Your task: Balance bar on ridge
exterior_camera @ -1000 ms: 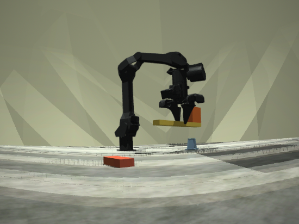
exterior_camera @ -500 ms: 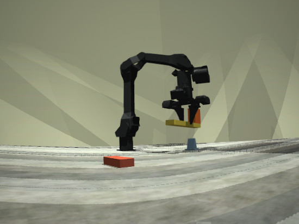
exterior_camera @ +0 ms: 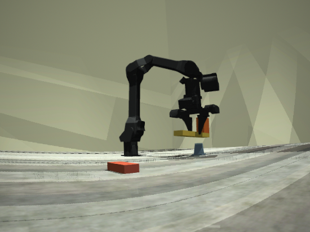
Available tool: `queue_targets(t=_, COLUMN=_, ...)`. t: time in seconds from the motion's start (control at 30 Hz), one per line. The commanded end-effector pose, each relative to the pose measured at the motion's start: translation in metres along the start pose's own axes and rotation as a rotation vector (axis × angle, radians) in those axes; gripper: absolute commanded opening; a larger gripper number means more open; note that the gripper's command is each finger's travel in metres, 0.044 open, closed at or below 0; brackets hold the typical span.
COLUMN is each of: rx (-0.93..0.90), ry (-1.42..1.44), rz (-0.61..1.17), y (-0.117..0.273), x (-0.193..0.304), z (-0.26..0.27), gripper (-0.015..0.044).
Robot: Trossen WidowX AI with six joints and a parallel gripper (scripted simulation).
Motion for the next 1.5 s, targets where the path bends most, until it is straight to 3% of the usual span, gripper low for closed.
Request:
queue_targets(t=0.0, rx=0.003, ry=0.004, rz=-0.002, y=-0.007, x=-0.001, z=0.000, gripper=0.0000)
queue_targets(t=1.47, rx=0.003, ry=0.004, rz=-0.002, y=-0.018, x=-0.001, z=0.000, gripper=0.0000)
Point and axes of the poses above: the point midway between the two fingers, 35 mm back from their tips, its own y axis back along the fingers, its own z axis across the jaws, x = y × z, the point moved 3 cm from there along y, back along the fingers, and after that the axes turned 8 degrees about -y, right-handed, at the moved point
